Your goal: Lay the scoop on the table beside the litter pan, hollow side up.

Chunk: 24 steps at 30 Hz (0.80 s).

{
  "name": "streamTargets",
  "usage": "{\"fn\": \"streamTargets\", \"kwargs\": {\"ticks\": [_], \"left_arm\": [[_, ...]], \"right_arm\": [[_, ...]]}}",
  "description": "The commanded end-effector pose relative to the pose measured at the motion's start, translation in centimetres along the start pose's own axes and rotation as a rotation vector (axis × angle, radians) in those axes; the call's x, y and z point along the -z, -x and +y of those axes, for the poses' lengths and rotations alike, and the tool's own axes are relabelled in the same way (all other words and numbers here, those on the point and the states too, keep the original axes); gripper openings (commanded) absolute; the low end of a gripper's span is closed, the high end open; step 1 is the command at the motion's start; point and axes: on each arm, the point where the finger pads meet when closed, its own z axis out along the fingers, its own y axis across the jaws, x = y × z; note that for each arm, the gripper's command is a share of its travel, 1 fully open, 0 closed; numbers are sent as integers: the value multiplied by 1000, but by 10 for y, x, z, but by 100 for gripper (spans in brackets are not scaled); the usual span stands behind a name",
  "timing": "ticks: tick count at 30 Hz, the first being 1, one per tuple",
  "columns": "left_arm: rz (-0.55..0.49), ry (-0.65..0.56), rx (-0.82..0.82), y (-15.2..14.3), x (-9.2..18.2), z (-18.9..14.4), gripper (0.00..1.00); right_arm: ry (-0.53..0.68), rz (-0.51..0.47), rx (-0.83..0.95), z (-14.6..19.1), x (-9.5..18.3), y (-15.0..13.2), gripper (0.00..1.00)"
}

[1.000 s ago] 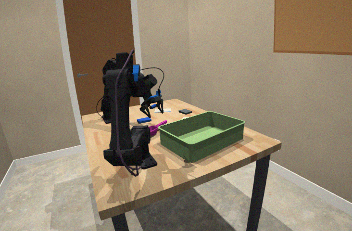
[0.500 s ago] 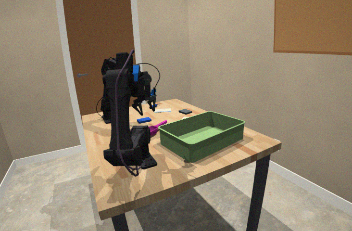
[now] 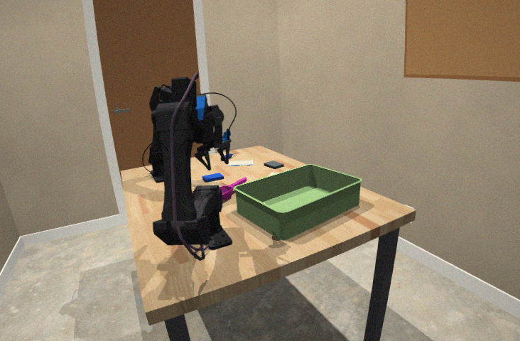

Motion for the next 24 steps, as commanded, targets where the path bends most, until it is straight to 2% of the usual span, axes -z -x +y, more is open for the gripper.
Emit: {"fn": "streamTargets", "kwargs": {"ticks": [1,5,10,16,24], "left_arm": [[-44,7,8,12,16,1,100],[-46,7,8,13,22,1,100],[19,7,10,1,38,3,100],[9,9,10,15,71,5,100],[-15,22,30,29,87,8,100]], "right_arm": [[2,-9,4,0,5,1,100],[2,-9,4,0,5,1,100],[2,-9,4,0,5,1,100],[2,-9,4,0,5,1,100],[2,-9,4,0,5,1,100]]}}
